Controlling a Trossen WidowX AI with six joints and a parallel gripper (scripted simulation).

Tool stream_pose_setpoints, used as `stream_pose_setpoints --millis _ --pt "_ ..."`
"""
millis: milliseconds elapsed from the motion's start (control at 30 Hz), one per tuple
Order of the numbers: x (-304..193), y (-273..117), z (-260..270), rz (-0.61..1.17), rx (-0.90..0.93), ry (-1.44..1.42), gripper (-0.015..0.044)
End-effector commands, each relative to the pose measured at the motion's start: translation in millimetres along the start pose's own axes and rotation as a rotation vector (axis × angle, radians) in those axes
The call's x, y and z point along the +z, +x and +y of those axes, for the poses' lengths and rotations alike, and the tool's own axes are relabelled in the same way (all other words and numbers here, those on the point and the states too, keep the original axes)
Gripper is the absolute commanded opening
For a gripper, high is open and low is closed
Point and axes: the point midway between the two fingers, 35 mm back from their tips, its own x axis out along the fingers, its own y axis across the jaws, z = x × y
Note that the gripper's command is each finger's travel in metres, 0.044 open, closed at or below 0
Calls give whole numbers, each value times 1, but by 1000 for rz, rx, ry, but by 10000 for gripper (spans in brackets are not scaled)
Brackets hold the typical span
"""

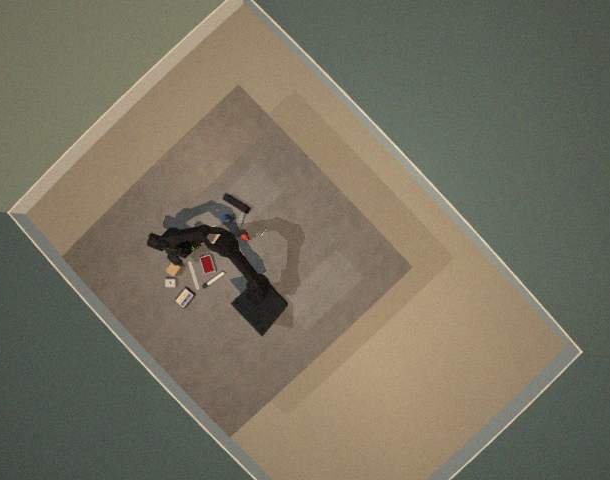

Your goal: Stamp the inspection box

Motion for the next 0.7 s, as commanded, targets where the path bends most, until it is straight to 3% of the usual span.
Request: stream_pose_setpoints --millis 0,667 --pt "0 -3 1 -1 4 5 0" --pt "1 -13 1 -1 5 5 0"
